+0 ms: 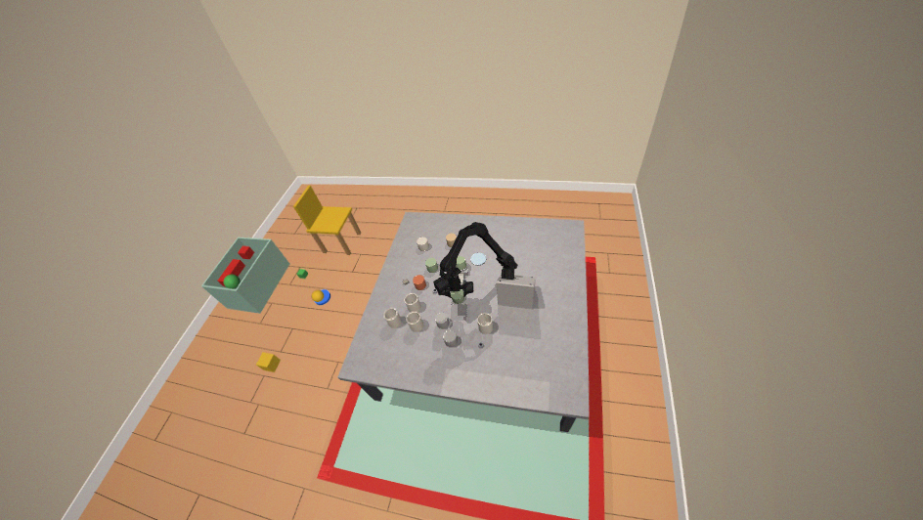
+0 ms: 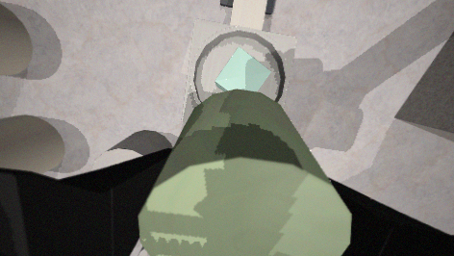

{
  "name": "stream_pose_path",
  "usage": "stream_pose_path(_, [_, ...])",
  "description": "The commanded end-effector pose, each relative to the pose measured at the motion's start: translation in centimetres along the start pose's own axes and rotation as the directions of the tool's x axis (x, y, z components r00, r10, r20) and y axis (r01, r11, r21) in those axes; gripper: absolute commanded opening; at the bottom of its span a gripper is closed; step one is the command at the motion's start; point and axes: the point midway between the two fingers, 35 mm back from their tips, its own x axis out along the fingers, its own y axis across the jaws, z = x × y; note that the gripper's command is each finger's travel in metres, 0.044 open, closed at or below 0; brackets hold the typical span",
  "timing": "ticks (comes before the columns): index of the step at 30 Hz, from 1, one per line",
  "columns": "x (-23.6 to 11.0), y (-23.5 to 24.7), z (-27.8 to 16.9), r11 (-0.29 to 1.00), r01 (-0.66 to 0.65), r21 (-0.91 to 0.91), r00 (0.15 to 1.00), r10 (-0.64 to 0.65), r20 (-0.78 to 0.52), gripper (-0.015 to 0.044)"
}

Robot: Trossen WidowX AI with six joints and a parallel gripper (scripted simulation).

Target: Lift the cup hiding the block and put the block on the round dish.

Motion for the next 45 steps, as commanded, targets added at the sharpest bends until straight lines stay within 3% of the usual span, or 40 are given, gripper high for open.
stream_pose_path(1, [0.9,0.0,-1.9,1.000,-0.005,0.004,1.000,0.005,-0.007,0.0000])
stream_pose_path(19, [6.7,-2.0,-9.4,1.000,-0.008,0.008,1.000,0.008,-0.013,0.0000])
stream_pose_path(30, [10.6,-2.0,-9.4,1.000,-0.008,0.009,1.000,0.008,-0.012,0.0000])
stream_pose_path(45, [12.3,-2.0,-9.4,1.000,-0.008,0.009,1.000,0.008,-0.011,0.0000])
